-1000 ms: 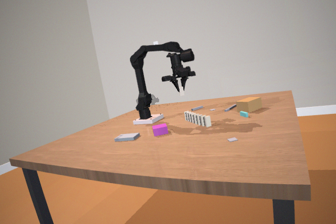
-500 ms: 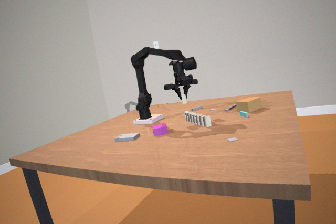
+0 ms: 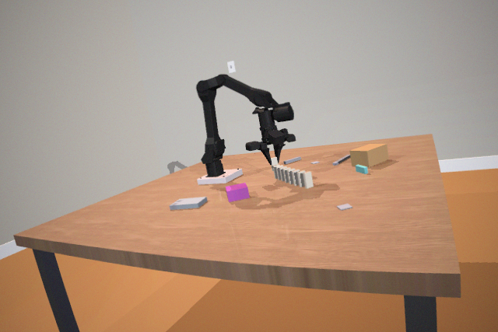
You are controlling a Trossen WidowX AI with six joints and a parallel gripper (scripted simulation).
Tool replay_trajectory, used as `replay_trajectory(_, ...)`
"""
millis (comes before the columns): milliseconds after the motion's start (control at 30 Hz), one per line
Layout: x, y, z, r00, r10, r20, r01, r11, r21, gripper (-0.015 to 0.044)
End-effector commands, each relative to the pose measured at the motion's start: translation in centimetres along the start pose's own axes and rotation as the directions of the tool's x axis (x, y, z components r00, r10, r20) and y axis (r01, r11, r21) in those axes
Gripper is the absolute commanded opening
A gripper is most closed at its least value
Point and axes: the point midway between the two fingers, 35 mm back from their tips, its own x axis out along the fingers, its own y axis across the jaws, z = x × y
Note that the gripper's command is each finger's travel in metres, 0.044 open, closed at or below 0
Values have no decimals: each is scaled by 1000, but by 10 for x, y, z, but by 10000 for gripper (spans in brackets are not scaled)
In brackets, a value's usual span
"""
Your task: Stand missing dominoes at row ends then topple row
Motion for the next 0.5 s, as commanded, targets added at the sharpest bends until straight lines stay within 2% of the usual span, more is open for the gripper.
replay_trajectory(0,18,-3,-3,1000,-2,-3,2,1000,2,107)
replay_trajectory(433,20,-4,-4,1000,-2,-4,2,1000,2,107)
replay_trajectory(467,20,-4,-4,1000,-2,-4,2,1000,2,133)
